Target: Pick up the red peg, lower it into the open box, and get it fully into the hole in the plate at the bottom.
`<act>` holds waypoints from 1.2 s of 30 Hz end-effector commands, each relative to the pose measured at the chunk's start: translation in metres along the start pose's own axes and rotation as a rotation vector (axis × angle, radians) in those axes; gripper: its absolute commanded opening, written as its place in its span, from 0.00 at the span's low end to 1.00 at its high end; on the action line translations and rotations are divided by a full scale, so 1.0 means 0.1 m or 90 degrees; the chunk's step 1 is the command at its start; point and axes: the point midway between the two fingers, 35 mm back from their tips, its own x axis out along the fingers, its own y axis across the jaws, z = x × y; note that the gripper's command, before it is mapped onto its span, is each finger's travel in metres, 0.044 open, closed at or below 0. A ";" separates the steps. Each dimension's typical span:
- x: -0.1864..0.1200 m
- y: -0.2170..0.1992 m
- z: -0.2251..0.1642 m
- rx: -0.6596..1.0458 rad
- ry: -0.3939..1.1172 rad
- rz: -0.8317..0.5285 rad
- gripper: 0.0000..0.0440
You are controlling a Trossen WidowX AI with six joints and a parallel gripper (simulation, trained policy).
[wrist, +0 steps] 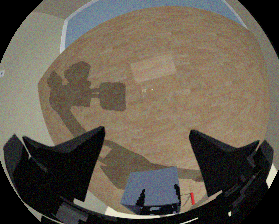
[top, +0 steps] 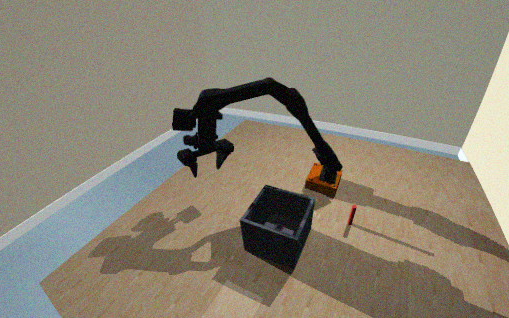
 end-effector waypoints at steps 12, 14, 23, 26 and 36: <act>-0.66 0.71 -1.67 -0.159 0.032 0.149 1.00; -0.73 0.72 -1.90 -0.178 0.045 0.162 1.00; -1.02 0.52 -2.90 -0.251 0.123 0.194 1.00; -1.09 0.39 -3.19 -0.272 0.152 0.193 1.00; -1.22 -0.26 -3.94 -0.334 0.235 0.146 1.00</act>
